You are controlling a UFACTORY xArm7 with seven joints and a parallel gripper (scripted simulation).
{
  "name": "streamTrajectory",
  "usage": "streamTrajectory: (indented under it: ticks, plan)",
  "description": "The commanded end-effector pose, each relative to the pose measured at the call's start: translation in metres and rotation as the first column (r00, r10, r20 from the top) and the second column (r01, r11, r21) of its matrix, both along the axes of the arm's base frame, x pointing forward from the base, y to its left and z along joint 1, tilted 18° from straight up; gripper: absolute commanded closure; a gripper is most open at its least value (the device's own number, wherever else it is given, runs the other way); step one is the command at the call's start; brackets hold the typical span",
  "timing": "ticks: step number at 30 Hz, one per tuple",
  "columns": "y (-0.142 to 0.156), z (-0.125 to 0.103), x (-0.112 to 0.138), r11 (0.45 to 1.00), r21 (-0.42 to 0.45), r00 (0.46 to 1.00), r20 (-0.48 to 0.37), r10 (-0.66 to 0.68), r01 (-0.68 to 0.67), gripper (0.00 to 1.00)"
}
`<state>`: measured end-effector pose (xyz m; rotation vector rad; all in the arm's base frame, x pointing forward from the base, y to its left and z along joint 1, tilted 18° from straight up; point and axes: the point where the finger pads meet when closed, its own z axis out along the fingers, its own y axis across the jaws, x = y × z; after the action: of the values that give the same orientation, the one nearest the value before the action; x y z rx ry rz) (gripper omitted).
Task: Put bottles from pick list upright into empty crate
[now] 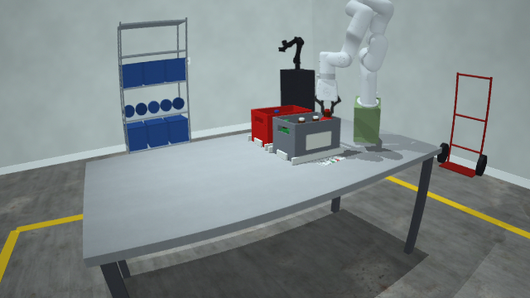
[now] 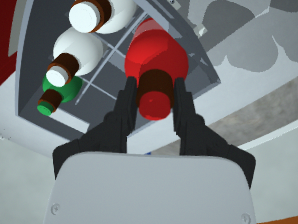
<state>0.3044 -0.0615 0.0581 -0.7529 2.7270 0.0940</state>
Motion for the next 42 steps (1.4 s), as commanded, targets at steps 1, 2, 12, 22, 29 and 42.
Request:
streamTrajectory:
  ticks: [1, 2, 12, 22, 29, 42]
  plan:
    - [0.000, -0.004, 0.002, 1.000, -0.001, 1.000, 0.003, -0.001, 0.001, 1.00]
    - [0.000, -0.005, 0.003, 1.000, -0.001, 1.000, 0.003, -0.001, 0.001, 1.00]
    - [0.001, -0.012, 0.005, 1.000, -0.001, 1.000, 0.003, -0.001, 0.001, 1.00]
    - [0.002, -0.018, 0.007, 1.000, -0.001, 1.000, 0.003, -0.001, 0.001, 1.00]
    - [0.003, -0.021, 0.008, 1.000, -0.001, 1.000, 0.003, -0.001, 0.001, 1.00]
    - [0.003, -0.027, 0.009, 1.000, -0.001, 1.000, 0.003, -0.001, 0.001, 1.00]
